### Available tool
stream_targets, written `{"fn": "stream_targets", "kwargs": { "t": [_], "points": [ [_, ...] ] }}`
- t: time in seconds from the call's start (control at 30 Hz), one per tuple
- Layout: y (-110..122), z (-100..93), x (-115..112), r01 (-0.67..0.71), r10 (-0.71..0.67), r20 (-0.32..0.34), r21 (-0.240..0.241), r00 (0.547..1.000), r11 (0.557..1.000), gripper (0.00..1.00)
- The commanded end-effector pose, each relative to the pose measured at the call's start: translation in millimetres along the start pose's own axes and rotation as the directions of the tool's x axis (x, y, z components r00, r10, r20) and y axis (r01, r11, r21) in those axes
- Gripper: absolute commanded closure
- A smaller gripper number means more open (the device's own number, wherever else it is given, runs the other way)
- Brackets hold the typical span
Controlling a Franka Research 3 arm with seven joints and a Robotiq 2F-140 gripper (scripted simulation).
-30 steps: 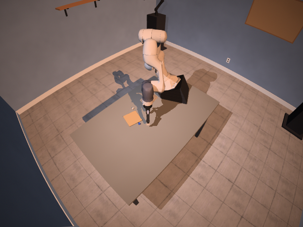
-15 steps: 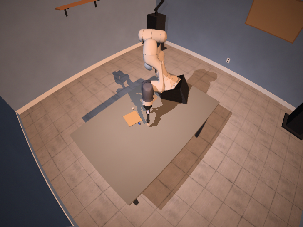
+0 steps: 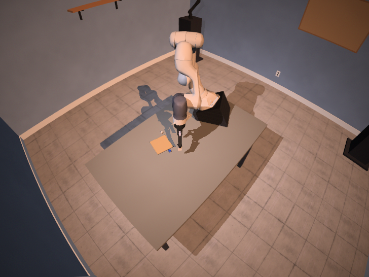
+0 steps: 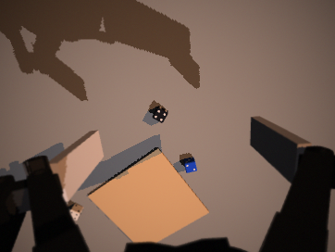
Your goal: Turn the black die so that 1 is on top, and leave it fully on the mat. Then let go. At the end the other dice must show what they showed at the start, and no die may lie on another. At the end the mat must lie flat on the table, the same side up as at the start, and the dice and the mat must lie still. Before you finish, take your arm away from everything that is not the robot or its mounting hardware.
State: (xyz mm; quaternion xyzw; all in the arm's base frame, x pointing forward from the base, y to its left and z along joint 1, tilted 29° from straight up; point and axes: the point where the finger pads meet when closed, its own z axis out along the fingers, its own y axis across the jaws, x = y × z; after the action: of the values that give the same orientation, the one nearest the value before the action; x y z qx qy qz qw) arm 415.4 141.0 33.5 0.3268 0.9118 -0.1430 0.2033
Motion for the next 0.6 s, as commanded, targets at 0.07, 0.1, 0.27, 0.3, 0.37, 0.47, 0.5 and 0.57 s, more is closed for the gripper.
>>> {"fn": "stream_targets", "kwargs": {
  "t": [0.07,0.1,0.27,0.3,0.37,0.47,0.5,0.57],
  "points": [
    [-7,-26.2,3,-0.005,0.005,-0.008,0.025,1.000,1.000,0.00],
    [-7,-31.3,3,-0.005,0.005,-0.008,0.025,1.000,1.000,0.00],
    [-7,-48.5,3,-0.005,0.005,-0.008,0.025,1.000,1.000,0.00],
    [-7,-48.5,3,-0.005,0.005,-0.008,0.025,1.000,1.000,0.00],
    [-7,-54.2,3,-0.005,0.005,-0.008,0.025,1.000,1.000,0.00],
    [-7,-58.6,3,-0.005,0.005,-0.008,0.025,1.000,1.000,0.00],
    [-7,-59.2,3,-0.005,0.005,-0.008,0.025,1.000,1.000,0.00],
    [-7,-59.4,3,-0.005,0.005,-0.008,0.025,1.000,1.000,0.00]
  ]
}}
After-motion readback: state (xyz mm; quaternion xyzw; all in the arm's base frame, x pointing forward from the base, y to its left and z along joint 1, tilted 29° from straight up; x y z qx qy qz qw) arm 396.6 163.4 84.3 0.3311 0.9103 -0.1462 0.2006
